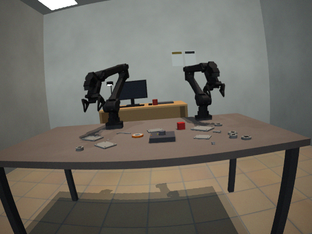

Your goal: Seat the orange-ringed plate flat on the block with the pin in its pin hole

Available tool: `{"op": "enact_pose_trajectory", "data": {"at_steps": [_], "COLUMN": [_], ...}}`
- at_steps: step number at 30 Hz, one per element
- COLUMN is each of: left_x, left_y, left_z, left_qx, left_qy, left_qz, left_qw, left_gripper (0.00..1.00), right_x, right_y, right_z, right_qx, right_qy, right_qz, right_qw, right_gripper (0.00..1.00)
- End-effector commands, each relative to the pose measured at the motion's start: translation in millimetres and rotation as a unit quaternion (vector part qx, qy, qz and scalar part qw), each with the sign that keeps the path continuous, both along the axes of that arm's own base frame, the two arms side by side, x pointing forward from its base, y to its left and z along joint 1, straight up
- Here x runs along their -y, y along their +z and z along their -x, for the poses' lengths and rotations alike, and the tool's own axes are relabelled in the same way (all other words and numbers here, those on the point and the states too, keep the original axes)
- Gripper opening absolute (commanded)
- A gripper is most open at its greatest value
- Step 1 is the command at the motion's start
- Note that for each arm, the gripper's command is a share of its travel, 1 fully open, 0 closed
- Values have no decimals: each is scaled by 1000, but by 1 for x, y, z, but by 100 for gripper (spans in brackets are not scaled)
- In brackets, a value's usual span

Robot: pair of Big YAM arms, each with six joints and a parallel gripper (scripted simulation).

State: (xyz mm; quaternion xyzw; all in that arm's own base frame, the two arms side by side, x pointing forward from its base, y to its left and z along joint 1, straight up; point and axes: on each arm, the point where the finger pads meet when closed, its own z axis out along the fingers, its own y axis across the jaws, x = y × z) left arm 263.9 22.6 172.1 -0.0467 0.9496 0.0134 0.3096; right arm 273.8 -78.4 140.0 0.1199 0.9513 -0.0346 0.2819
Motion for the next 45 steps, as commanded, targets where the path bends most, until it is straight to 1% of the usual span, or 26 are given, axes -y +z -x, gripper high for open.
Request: {"op": "enact_pose_trajectory", "data": {"at_steps": [1,2,12,13,14,16,17,18,19,22,24,25,26,27,28,29,30,31,34,36,38,39,41,44,45], "left_x": [-2,1,0,4,5,13,19,27,35,60,60,68,76,86,91,96,101,106,118,125,127,128,128,125,125], "left_y": [1,3,3,3,2,-13,-17,-16,-7,-15,-15,-18,-20,-9,-9,-11,-13,-14,-19,-21,-22,-24,-24,-24,-24], "left_z": [2,-1,-1,-5,-6,-4,-6,-11,-20,-31,-31,-35,-38,-48,-51,-53,-55,-57,-62,-64,-65,-65,-65,-67,-67], "left_qx": [-6,1,1,3,4,-7,-8,-5,7,7,7,7,7,20,21,21,21,21,20,19,19,17,17,16,16], "left_qy": [-2,-7,-6,-17,-14,-18,-27,-41,-53,-100,-100,-114,-128,-144,-153,-161,-169,-176,-193,-202,-206,-205,-205,-200,-200], "left_qz": [0,-1,-2,-4,0,5,5,5,4,-2,-2,-3,-4,-5,-5,-5,-5,-5,-4,-3,-3,-2,-2,-1,-1], "left_qw": [1000,1000,1000,1000,1000,1000,1000,999,999,995,995,993,992,989,988,987,985,984,981,979,978,979,979,980,980], "left_gripper": [100,100,100,100,100,100,100,100,100,100,100,100,100,100,100,100,100,100,100,100,100,100,100,100,100], "right_x": [7,8,11,4,2,-7,-14,-26,-37,-79,-79,-96,-111,-124,-135,-146,-159,-174,-215,-246,-276,-289,-289,-319,-327], "right_y": [33,38,38,23,23,24,22,5,1,-9,-9,5,-14,-15,-18,-25,-28,-18,-24,-30,-21,-25,-25,-32,-33], "right_z": [-27,-30,-29,-19,-18,-16,-14,-4,1,10,10,3,14,15,17,20,23,19,27,35,35,40,40,48,50], "right_qx": [38,42,42,27,27,31,32,17,12,13,13,35,21,28,28,17,17,30,32,33,48,46,46,46,46], "right_qy": [-16,-15,-18,-11,-7,9,21,37,49,114,114,139,164,185,202,221,243,266,334,389,427,449,449,497,508], "right_qz": [9,13,13,9,10,11,10,5,0,-5,-5,-6,-8,-9,-10,-9,-9,-10,-9,-4,-7,-7,-7,-5,-5], "right_qw": [999,999,999,1000,1000,999,999,999,999,993,993,990,986,982,979,975,970,964,942,921,903,893,893,867,860], "right_gripper": [100,100,100,100,100,100,100,100,100,100,100,100,100,100,100,100,100,100,100,100,100,100,100,100,100]}}
